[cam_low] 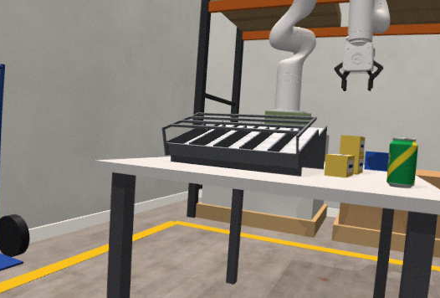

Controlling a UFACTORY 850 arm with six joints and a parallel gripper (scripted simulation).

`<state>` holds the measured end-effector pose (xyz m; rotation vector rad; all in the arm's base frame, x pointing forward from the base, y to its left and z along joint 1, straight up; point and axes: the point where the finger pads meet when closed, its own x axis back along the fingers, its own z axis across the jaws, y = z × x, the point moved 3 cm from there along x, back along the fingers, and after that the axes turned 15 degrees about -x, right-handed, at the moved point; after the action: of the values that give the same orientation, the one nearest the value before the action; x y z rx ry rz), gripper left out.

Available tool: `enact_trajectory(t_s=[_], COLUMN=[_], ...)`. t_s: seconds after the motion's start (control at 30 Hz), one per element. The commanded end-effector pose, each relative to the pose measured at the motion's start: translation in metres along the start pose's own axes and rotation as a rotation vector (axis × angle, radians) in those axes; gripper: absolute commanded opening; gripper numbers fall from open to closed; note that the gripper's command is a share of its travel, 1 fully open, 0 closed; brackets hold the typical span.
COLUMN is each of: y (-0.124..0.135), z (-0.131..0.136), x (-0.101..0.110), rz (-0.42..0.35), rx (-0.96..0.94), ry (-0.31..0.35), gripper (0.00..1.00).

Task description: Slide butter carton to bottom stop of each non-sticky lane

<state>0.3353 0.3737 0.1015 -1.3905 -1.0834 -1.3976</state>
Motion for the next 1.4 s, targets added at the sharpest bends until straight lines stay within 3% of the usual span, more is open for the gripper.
enact_trajectory(t_s=[0.0, 0.4, 0.47, 0.5, 0.97, 1.03, 1.07, 1.37], y=[0.000, 0.000, 0.000, 0.000, 0.000, 0.000, 0.000, 0.000], z=[0.001, 0.001, 0.001, 0.000, 0.000, 0.000, -0.001, 0.000], x=[-0.011, -0.059, -0.059, -0.044, -0.100, -0.100, -0.085, -0.121], rz=[0.000, -0.001, -0.001, 0.000, 0.000, 0.000, 0.000, -0.001], rx=[0.000, 0.000, 0.000, 0.000, 0.000, 0.000, 0.000, 0.000], ry=[0.002, 0.002, 0.002, 0.002, 0.001, 0.001, 0.001, 0.001], gripper=[0.90, 0.90, 0.90, 0.90, 0.90, 0.90, 0.90, 0.90])
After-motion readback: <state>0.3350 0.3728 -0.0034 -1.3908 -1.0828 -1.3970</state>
